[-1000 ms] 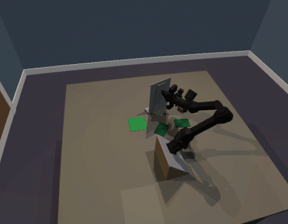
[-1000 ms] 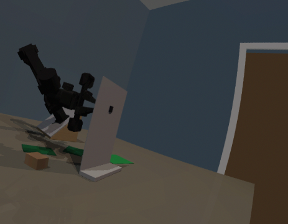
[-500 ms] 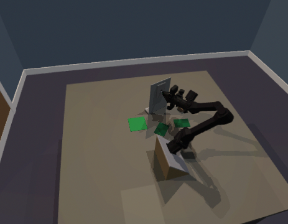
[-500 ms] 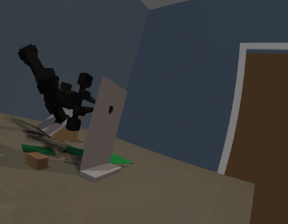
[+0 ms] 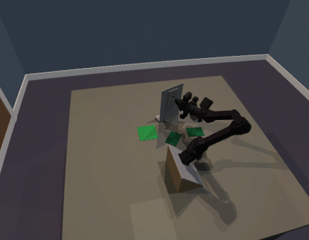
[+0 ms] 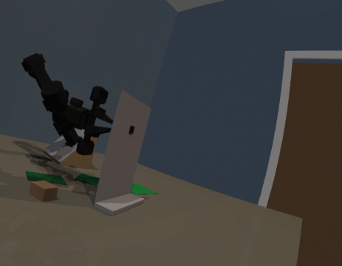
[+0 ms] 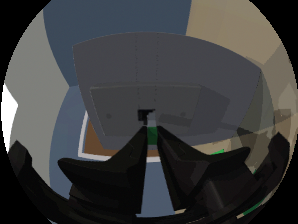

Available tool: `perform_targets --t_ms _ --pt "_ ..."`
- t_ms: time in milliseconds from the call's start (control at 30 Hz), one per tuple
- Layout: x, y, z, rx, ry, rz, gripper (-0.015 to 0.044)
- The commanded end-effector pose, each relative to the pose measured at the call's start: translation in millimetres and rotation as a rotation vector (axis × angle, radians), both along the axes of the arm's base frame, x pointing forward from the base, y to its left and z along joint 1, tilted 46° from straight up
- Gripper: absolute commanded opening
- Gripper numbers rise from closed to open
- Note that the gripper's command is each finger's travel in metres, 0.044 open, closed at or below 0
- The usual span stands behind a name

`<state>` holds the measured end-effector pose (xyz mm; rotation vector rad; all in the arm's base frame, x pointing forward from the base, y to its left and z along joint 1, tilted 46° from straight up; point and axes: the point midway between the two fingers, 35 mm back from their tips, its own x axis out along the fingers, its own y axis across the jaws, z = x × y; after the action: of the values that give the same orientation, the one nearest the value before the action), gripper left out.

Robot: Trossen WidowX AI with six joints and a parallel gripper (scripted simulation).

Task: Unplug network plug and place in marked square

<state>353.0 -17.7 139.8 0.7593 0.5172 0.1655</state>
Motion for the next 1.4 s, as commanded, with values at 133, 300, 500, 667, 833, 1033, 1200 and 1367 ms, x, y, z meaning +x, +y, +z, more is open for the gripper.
perform_targets --t_ms 133,300,500,667,833,1033,1200,1367 --pt "-5.5 -0.5 1.6 -0.004 -0.004 0.003 0.0" --pt "-8.0 -0.9 2.1 -0.004 -0.004 0.003 0.0" --pt "-11.0 -1.3 2.7 -0.004 -0.004 0.003 0.0" --pt "-13.6 -1.7 3.2 -0.004 -0.004 0.003 0.0" --pt "-16.0 -2.0 3.7 -0.004 -0.003 0.003 0.0" --pt "-18.8 -2.4 4.2 -0.004 -0.003 0.003 0.0" --pt "-21.2 -2.7 4.7 -0.004 -0.003 0.003 0.0" --pt "-23.6 -3.0 5.1 -0.004 -0.003 0.003 0.0"
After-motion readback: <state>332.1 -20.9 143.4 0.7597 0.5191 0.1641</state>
